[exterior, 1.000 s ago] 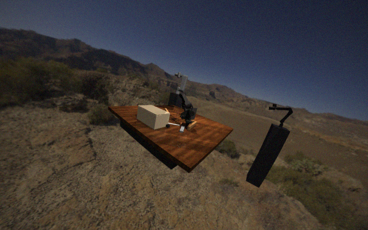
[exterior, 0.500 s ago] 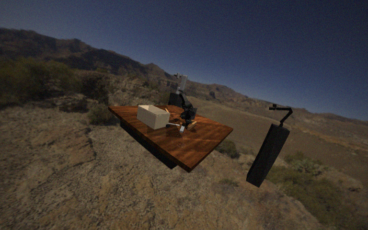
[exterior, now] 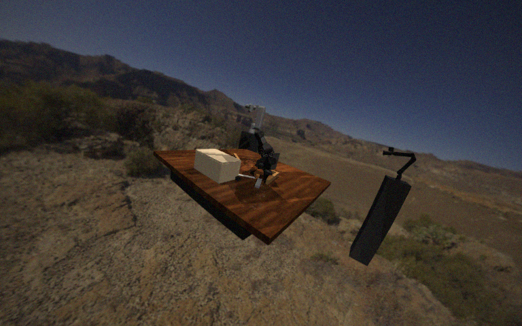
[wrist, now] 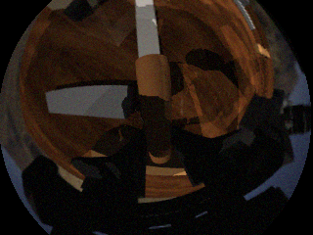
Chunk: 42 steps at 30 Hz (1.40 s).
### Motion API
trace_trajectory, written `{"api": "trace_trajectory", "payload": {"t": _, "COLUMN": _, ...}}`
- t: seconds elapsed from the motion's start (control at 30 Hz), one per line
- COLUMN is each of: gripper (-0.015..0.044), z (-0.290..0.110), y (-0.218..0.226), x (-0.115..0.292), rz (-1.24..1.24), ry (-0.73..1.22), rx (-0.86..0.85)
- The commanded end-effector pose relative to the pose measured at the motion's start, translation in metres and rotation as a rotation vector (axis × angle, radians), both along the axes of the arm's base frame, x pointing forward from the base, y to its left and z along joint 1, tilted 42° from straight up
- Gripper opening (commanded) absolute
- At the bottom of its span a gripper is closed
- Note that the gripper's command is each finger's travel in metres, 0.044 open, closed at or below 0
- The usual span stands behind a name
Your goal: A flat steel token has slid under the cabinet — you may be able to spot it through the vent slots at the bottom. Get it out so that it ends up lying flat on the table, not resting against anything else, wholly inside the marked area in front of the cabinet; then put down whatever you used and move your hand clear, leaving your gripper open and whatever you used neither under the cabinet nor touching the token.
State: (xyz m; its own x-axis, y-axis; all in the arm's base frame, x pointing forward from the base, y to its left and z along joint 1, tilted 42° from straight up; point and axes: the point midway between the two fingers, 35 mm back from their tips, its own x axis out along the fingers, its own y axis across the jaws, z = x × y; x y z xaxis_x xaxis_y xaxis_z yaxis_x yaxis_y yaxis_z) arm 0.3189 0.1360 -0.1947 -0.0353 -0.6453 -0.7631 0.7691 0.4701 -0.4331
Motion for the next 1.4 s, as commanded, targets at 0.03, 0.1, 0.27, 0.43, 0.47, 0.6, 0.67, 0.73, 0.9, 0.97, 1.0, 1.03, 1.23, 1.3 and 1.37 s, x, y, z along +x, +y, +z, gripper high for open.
{"api": "trace_trajectory", "payload": {"t": 0.03, "gripper": 0.0000, "z": -0.004, "y": 0.009, "x": -0.007, "rz": 0.001, "ry": 0.000, "rx": 0.000}}
{"api": "trace_trajectory", "payload": {"t": 0.1, "gripper": 0.0000, "z": -0.006, "y": 0.011, "x": -0.010, "rz": 0.001, "ry": 0.000, "rx": 0.000}}
{"api": "trace_trajectory", "payload": {"t": 0.27, "gripper": 0.0000, "z": -0.010, "y": 0.018, "x": -0.016, "rz": 0.000, "ry": 0.000, "rx": 0.000}}
{"api": "trace_trajectory", "payload": {"t": 0.43, "gripper": 0.0000, "z": -0.015, "y": 0.024, "x": -0.023, "rz": 0.000, "ry": 0.000, "rx": 0.001}}
{"api": "trace_trajectory", "payload": {"t": 0.47, "gripper": 0.0000, "z": -0.016, "y": 0.025, "x": -0.024, "rz": 0.000, "ry": 0.000, "rx": 0.001}}
{"api": "trace_trajectory", "payload": {"t": 0.6, "gripper": 0.0000, "z": -0.020, "y": 0.031, "x": -0.029, "rz": -0.001, "ry": 0.000, "rx": 0.002}}
{"api": "trace_trajectory", "payload": {"t": 0.67, "gripper": 0.0000, "z": -0.022, "y": 0.033, "x": -0.031, "rz": -0.001, "ry": 0.000, "rx": 0.002}}
{"api": "trace_trajectory", "payload": {"t": 0.73, "gripper": 0.0000, "z": -0.024, "y": 0.036, "x": -0.034, "rz": -0.001, "ry": 0.000, "rx": 0.002}}
{"api": "trace_trajectory", "payload": {"t": 0.9, "gripper": 0.0053, "z": -0.023, "y": 0.031, "x": -0.034, "rz": -0.005, "ry": 0.007, "rx": -0.002}}
{"api": "trace_trajectory", "payload": {"t": 0.97, "gripper": 0.0105, "z": -0.023, "y": 0.031, "x": -0.034, "rz": -0.005, "ry": 0.007, "rx": -0.002}}
{"api": "trace_trajectory", "payload": {"t": 1.0, "gripper": 0.0131, "z": -0.023, "y": 0.031, "x": -0.034, "rz": -0.005, "ry": 0.007, "rx": -0.002}}
{"api": "trace_trajectory", "payload": {"t": 1.03, "gripper": 0.0157, "z": -0.023, "y": 0.031, "x": -0.034, "rz": -0.005, "ry": 0.007, "rx": -0.002}}
{"api": "trace_trajectory", "payload": {"t": 1.23, "gripper": 0.0315, "z": -0.023, "y": 0.031, "x": -0.034, "rz": -0.005, "ry": 0.007, "rx": -0.002}}
{"api": "trace_trajectory", "payload": {"t": 1.3, "gripper": 0.0367, "z": -0.019, "y": 0.035, "x": -0.033, "rz": -0.005, "ry": 0.006, "rx": -0.001}}
{"api": "trace_trajectory", "payload": {"t": 1.37, "gripper": 0.0420, "z": -0.010, "y": 0.044, "x": -0.031, "rz": -0.005, "ry": 0.005, "rx": 0.000}}
